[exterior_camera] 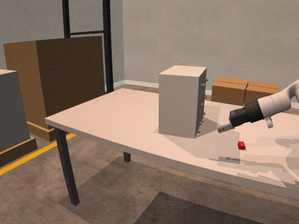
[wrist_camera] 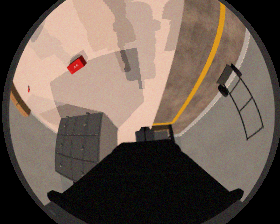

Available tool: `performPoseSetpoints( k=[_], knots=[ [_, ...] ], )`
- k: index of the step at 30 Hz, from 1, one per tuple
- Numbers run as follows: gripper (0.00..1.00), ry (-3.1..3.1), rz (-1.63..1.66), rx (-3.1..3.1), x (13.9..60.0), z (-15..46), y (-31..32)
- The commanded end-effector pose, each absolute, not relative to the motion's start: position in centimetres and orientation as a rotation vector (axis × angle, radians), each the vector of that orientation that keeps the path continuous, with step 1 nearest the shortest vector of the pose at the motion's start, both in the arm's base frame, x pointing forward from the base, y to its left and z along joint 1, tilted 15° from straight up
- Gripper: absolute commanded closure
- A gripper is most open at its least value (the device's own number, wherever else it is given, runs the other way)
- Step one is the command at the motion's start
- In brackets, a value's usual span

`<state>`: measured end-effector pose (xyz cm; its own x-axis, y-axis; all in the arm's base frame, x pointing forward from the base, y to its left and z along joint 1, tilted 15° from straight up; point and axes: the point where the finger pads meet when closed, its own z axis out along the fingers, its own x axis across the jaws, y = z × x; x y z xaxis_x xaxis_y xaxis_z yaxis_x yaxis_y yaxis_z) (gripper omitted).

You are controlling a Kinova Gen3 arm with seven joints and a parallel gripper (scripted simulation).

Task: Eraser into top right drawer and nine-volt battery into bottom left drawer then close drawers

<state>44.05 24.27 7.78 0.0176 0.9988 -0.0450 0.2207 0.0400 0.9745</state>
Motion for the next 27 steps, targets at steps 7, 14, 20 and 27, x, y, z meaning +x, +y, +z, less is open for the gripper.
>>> performPoseSetpoints(
  k=[7, 14, 20, 27],
  knots=[
    [1.0, 1.323, 1.089, 1.258, 44.77, 6.59, 24.25],
    [1.0, 1.307, 1.104, 1.24, 44.95, 6.43, 24.22],
    [1.0, 1.304, 1.107, 1.236, 44.98, 6.4, 24.21],
    [0.33, 1.304, 1.107, 1.236, 44.98, 6.4, 24.21]
  ],
)
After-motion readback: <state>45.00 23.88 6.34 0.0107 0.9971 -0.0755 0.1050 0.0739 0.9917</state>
